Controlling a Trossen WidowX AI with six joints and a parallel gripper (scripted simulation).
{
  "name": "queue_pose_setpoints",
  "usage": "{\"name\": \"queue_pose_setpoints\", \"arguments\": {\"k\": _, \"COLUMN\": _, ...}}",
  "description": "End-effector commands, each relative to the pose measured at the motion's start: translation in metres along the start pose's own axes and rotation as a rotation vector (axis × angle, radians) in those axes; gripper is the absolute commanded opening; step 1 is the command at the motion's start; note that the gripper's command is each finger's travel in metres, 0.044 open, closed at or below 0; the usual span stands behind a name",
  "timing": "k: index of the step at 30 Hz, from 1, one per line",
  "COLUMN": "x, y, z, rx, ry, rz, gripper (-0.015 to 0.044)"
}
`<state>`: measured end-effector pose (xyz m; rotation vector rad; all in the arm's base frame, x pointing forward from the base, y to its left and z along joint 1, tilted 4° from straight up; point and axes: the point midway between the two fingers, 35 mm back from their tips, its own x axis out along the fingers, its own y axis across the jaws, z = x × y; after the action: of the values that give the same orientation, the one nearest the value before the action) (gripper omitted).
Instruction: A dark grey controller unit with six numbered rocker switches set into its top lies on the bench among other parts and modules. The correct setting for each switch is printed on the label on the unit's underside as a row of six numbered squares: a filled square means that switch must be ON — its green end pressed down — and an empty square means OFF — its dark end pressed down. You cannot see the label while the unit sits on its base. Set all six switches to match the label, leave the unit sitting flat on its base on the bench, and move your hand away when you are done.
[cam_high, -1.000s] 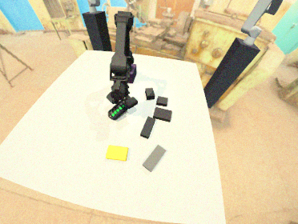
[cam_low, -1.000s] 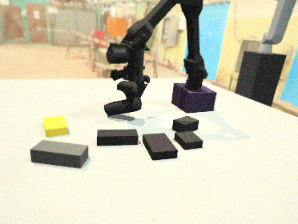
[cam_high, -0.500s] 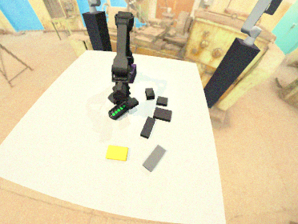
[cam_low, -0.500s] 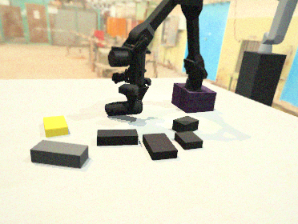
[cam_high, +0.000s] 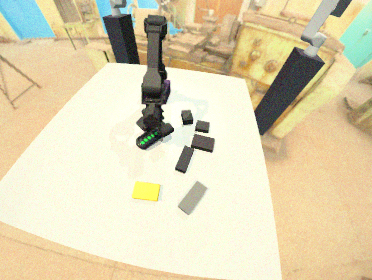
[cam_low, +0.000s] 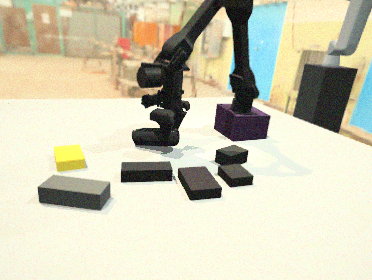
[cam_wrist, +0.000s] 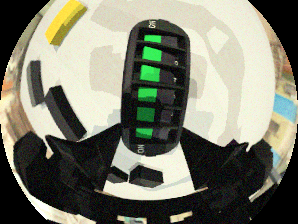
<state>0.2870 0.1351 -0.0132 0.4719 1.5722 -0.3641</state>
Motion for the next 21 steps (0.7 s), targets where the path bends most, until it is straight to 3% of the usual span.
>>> {"name": "queue_pose_setpoints", "arguments": {"k": 1, "x": 0.003, "y": -0.001, "z": 0.001, "rx": 0.006, "ry": -0.009, "rz": -0.003, "gripper": 0.0338}}
{"name": "queue_pose_setpoints", "arguments": {"k": 21, "x": 0.016, "y": -0.001, "z": -0.004, "rx": 0.007, "ry": -0.009, "rz": -0.003, "gripper": 0.0338}}
